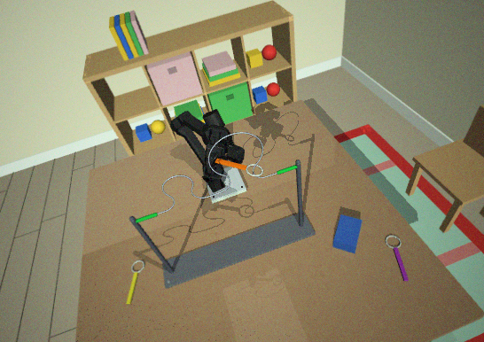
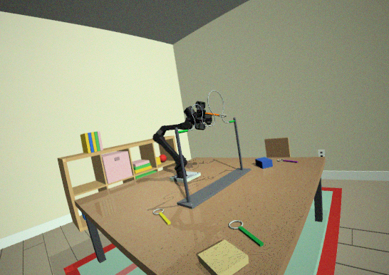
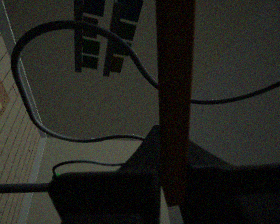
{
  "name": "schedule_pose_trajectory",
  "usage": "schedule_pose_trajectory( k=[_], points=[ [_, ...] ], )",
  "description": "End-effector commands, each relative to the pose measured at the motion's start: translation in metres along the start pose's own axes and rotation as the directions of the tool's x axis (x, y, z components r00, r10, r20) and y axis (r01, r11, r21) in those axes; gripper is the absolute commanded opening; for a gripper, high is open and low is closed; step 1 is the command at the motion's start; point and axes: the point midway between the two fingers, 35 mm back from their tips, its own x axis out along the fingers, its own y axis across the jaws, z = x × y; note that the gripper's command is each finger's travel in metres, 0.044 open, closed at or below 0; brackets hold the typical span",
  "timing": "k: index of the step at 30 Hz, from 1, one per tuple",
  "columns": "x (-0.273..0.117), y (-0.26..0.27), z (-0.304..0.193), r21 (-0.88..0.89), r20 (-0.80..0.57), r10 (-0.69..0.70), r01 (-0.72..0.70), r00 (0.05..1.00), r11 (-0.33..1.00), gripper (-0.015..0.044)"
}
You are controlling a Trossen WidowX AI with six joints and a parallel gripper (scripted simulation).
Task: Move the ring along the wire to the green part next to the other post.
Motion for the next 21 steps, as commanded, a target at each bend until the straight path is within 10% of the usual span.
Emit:
schedule_pose_trajectory(
  k=[1, 21],
  points=[
    [-0.003, 0.014, -0.003, 0.091, -0.019, 0.044, -0.043, 0.999, 0.995, -0.0150],
    [-0.024, 0.085, 0.020, 0.494, -0.003, 0.281, -0.243, 0.960, 0.835, -0.0150]
  ],
)
